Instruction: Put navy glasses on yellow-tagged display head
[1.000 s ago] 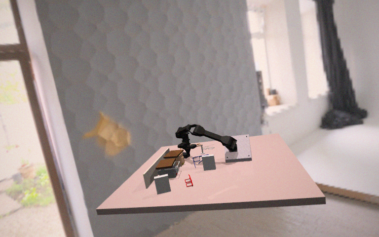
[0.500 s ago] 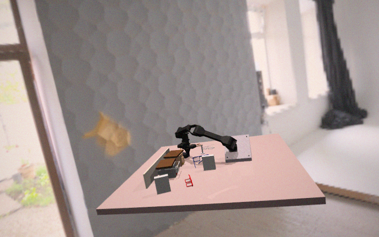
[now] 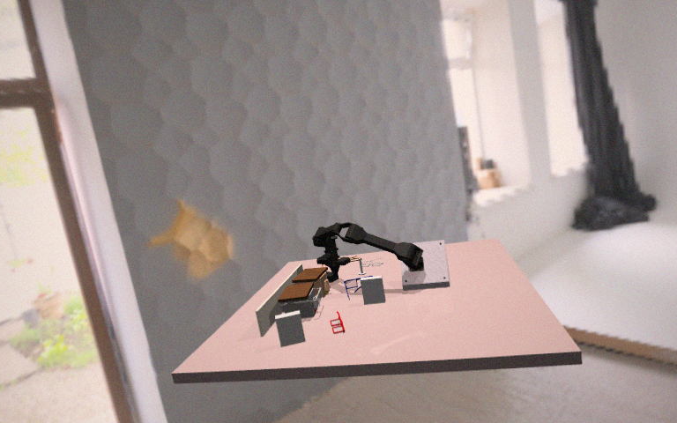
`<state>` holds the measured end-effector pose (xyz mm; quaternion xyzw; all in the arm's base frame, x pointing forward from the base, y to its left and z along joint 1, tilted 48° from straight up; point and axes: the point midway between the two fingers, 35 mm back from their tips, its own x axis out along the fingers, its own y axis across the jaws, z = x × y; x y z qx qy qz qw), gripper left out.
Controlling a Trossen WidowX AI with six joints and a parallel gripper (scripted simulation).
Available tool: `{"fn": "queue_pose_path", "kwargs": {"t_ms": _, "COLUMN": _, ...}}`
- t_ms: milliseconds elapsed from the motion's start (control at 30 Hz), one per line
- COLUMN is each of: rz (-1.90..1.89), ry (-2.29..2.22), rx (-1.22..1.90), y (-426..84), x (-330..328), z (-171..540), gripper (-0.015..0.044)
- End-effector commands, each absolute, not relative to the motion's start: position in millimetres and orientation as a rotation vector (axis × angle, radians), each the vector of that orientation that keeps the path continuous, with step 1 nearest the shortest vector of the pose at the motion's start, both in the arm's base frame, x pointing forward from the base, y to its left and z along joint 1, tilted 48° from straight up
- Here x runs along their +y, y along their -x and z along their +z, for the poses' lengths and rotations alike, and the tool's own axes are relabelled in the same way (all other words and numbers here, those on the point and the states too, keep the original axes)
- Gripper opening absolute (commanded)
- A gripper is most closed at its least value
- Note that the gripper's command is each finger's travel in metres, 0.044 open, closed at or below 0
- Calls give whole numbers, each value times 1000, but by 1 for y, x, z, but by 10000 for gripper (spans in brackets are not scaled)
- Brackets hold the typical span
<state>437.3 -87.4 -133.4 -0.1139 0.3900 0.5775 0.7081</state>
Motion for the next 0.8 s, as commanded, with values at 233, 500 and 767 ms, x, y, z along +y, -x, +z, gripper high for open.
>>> {"fn": "queue_pose_path", "kwargs": {"t_ms": 233, "rz": 1282, "ry": 245, "rx": 871, "y": -392, "x": -115, "z": -82, "gripper": 0}}
{"fn": "queue_pose_path", "kwargs": {"t_ms": 500, "rz": 1269, "ry": 235, "rx": 872, "y": -397, "x": -117, "z": -88, "gripper": 157}}
{"fn": "queue_pose_path", "kwargs": {"t_ms": 767, "rz": 1269, "ry": 235, "rx": 872, "y": -397, "x": -117, "z": -88, "gripper": 200}}
